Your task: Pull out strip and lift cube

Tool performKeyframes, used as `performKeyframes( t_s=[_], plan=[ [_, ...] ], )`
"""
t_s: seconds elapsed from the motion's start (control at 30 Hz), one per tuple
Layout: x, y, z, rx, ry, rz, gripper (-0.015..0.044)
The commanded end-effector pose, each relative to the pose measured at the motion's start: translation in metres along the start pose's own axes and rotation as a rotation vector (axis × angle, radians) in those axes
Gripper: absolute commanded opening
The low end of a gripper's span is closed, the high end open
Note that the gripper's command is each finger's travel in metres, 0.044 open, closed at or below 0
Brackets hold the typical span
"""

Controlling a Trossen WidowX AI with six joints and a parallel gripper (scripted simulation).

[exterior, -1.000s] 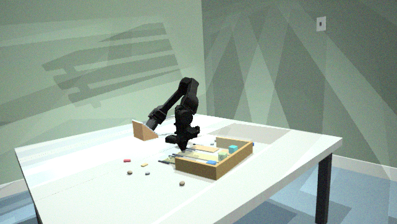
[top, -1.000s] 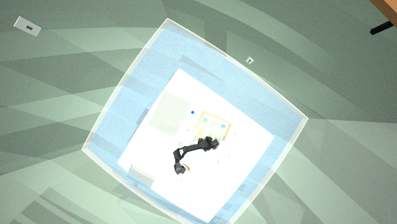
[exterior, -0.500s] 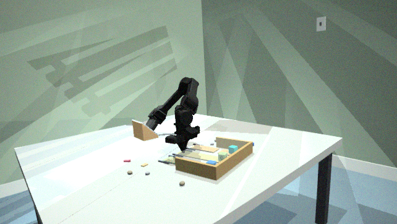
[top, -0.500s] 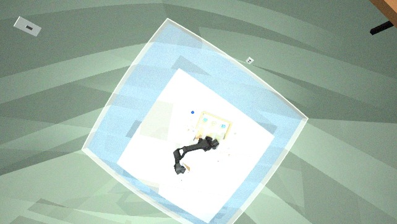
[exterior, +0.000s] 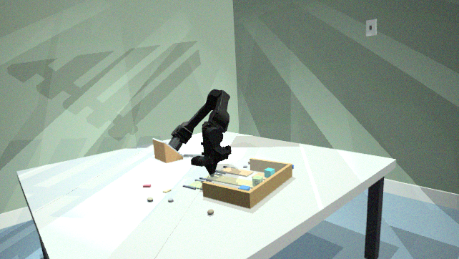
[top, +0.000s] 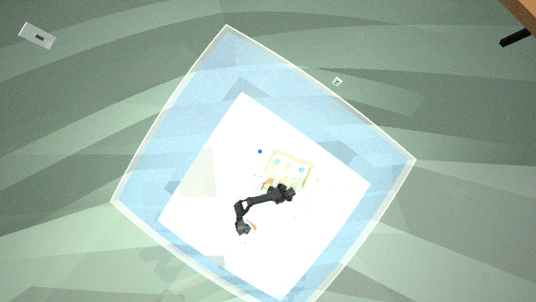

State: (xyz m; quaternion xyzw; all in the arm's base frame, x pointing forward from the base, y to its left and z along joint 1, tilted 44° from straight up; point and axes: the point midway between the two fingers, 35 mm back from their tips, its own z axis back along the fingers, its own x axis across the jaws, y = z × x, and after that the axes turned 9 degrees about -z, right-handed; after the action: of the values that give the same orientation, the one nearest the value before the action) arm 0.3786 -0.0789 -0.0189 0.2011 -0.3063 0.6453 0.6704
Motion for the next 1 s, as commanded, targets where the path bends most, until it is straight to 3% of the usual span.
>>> performKeyframes(
  t_s=[0.0,0.97],
  plan=[
    [0.002,0.000,-0.005,0.007,-0.007,0.000,0.0000],
    [-0.006,0.039,-0.007,0.009,-0.006,-0.001,0.0000]
  ],
)
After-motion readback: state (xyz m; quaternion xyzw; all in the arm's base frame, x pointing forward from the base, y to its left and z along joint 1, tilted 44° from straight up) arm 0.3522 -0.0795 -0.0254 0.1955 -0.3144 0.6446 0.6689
